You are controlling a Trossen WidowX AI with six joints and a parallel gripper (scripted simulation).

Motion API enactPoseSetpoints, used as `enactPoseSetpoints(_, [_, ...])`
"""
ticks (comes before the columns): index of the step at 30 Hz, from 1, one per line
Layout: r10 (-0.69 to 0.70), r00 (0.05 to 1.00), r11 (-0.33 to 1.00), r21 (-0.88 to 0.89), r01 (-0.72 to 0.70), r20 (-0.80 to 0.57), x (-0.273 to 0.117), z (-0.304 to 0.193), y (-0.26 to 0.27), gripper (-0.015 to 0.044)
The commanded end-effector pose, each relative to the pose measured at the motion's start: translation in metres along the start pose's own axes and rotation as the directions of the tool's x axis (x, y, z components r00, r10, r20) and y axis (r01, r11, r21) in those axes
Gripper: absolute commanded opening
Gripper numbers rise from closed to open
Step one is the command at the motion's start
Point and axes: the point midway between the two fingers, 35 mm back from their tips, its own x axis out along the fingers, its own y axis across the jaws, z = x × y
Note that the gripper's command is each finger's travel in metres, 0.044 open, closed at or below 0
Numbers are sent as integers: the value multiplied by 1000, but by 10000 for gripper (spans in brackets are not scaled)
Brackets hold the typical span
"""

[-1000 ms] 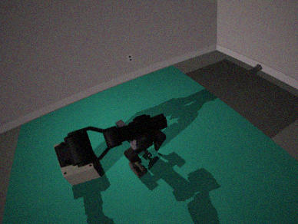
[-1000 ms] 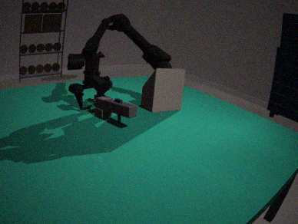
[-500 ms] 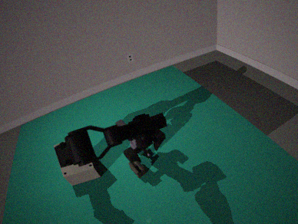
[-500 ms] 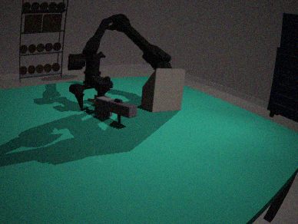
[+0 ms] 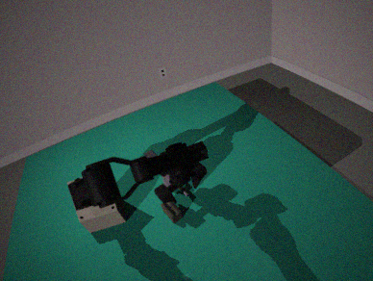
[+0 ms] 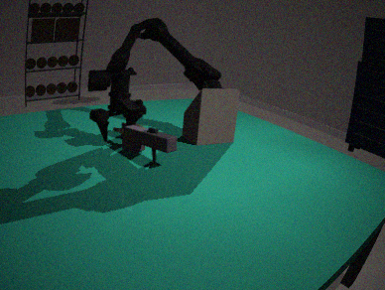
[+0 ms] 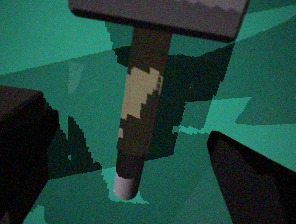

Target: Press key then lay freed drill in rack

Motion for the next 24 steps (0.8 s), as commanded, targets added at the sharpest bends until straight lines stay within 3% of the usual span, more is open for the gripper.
enactPoseSetpoints(1, [5,1000,1000,-1,-5,1,2,2,1,440])
enactPoseSetpoints(24, [5,1000,1000,-1,-5,1,3,4,1,440])
